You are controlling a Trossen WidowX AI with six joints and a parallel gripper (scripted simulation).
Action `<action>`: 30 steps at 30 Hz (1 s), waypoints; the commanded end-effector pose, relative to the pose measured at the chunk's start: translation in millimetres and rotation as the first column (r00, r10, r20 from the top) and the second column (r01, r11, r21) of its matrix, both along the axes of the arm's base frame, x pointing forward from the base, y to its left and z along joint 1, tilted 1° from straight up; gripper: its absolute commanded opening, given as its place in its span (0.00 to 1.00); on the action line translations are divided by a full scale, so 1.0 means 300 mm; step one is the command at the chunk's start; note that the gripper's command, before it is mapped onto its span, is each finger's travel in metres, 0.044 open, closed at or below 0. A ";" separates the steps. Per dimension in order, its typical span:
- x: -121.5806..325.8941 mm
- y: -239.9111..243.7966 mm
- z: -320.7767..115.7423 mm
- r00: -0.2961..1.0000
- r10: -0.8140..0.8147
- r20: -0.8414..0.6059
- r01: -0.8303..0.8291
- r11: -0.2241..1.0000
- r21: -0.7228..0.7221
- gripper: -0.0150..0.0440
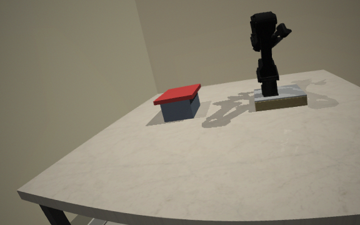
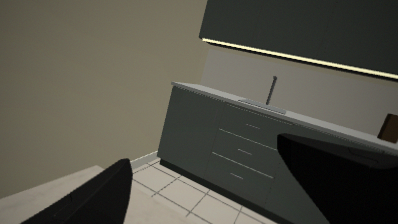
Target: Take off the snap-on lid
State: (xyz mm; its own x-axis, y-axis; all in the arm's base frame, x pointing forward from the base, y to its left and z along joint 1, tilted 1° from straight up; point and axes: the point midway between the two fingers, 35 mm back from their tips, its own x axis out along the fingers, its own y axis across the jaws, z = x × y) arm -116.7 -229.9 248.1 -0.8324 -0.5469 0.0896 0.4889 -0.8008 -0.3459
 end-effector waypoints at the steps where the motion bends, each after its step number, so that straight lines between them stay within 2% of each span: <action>1: 0.007 -0.006 0.000 1.000 0.013 0.004 -0.013 1.000 -0.003 0.89; 6: 0.204 -0.138 -0.011 0.928 0.354 0.118 -0.346 0.934 -0.084 0.67; 10: 0.418 -0.201 -0.035 0.748 0.613 0.256 -0.592 0.790 -0.160 0.65; 13: 0.499 -0.209 -0.046 0.660 0.683 0.312 -0.662 0.726 -0.189 0.65; 17: 0.719 -0.185 -0.082 0.385 0.792 0.475 -0.794 0.546 -0.266 0.65; 20: 0.874 -0.126 -0.113 0.166 0.784 0.598 -0.847 0.424 -0.321 0.65; 23: 0.942 -0.087 -0.127 0.067 0.754 0.654 -0.861 0.375 -0.344 0.65; 27: 1.105 0.056 -0.166 -0.171 0.586 0.792 -0.880 0.271 -0.390 0.65; 30: 1.198 0.190 -0.191 -0.295 0.395 0.870 -0.888 0.223 -0.402 0.65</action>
